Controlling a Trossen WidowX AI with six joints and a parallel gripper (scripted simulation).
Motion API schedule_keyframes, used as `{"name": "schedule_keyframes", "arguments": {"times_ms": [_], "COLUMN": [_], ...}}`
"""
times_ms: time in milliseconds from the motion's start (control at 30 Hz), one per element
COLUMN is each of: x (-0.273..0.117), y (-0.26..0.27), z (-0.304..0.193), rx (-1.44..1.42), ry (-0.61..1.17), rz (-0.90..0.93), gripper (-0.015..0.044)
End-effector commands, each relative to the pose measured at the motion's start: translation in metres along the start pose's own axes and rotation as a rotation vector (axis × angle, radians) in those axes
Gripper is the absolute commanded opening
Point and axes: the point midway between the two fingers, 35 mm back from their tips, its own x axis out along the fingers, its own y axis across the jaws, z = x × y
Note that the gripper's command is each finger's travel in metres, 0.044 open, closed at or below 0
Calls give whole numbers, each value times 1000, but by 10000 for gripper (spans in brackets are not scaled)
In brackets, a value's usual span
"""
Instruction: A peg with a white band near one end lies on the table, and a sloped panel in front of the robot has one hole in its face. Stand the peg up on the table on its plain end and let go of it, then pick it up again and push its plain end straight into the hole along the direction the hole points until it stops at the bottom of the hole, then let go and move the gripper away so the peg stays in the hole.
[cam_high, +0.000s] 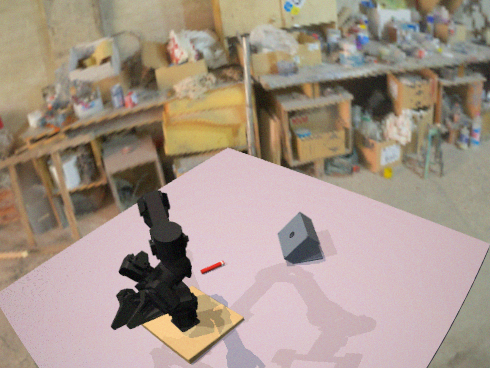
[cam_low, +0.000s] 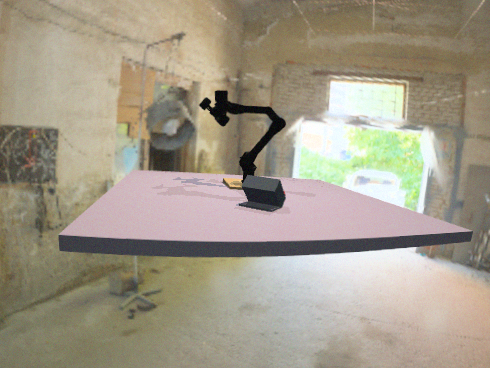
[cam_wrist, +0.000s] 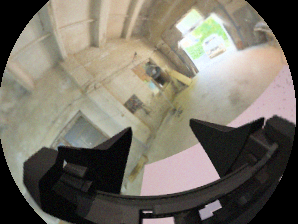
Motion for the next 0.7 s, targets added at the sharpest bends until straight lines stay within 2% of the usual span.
{"name": "schedule_keyframes", "arguments": {"times_ms": [0, 33, 667], "x": [0, -1, -44], "y": [1, 2, 52], "z": [-1, -3, -81], "rx": [-4, -17, -512], "ry": [3, 11, 260], "rz": [2, 8, 276], "gripper": [426, 440, 440]}}
